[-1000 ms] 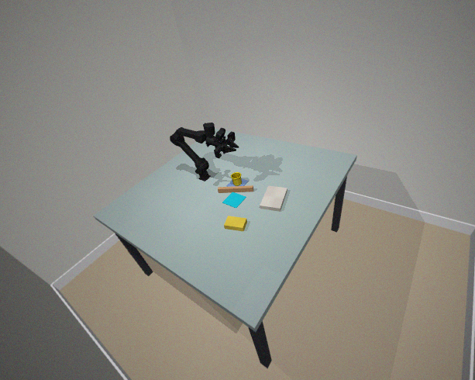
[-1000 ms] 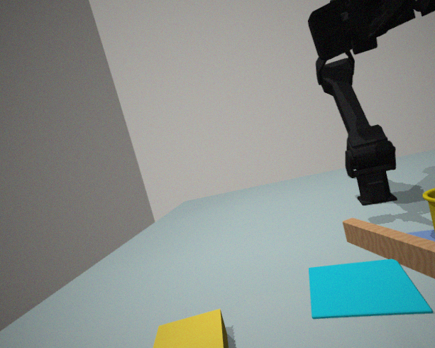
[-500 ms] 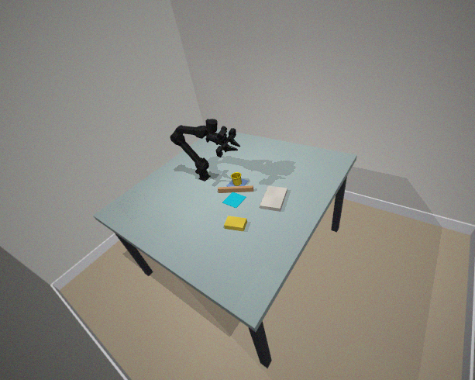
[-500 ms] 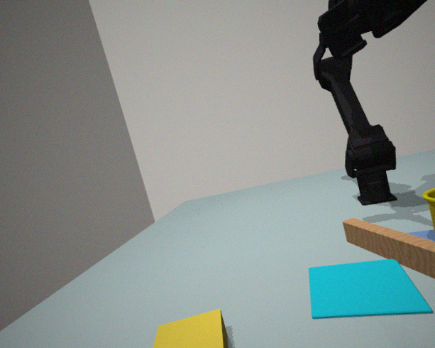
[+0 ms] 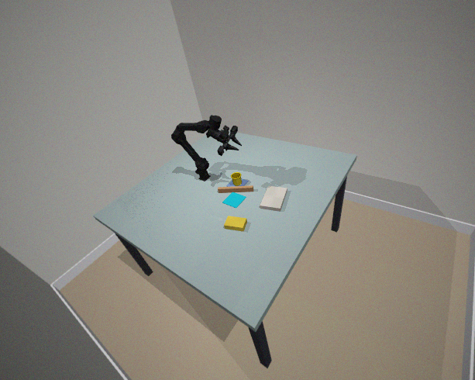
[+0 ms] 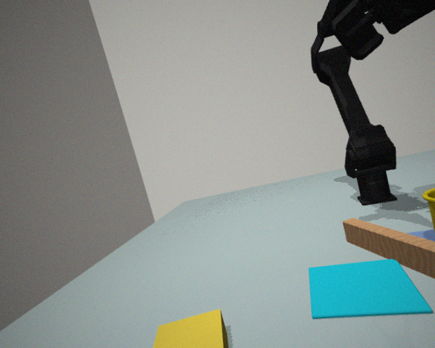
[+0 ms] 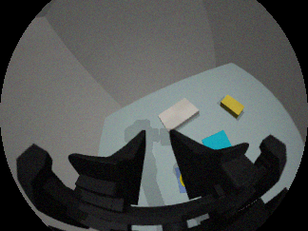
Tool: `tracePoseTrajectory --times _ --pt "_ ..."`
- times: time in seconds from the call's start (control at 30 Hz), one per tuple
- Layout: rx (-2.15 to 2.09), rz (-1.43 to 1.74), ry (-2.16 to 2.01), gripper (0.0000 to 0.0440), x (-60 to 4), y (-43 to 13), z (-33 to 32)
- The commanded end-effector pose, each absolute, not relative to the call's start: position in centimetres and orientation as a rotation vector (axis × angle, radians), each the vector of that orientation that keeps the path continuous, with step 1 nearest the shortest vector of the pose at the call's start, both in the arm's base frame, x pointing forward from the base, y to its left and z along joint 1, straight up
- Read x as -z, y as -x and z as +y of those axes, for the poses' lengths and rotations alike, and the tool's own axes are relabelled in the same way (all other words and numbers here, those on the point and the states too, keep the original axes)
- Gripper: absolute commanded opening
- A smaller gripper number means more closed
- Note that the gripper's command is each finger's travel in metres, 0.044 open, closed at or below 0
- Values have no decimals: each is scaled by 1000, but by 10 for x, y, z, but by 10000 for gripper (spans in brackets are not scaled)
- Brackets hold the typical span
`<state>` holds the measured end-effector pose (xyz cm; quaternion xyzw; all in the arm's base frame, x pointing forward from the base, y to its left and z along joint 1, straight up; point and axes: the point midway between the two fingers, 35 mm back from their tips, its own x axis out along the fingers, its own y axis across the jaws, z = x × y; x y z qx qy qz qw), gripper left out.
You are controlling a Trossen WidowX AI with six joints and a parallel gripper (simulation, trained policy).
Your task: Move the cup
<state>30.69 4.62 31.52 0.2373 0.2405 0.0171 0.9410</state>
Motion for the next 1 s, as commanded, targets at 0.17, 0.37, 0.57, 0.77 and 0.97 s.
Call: tracePoseTrajectory --times 0.17,0.37,0.57,0.77,0.97 --pt "5 613 -598 150 -311 -306 55" --pt "48 695 -671 154 -308 -304 60" --pt "100 778 -735 157 -303 -303 64" --pt "161 859 -790 160 -297 -300 67" --pt "229 936 -831 162 -289 -297 69"
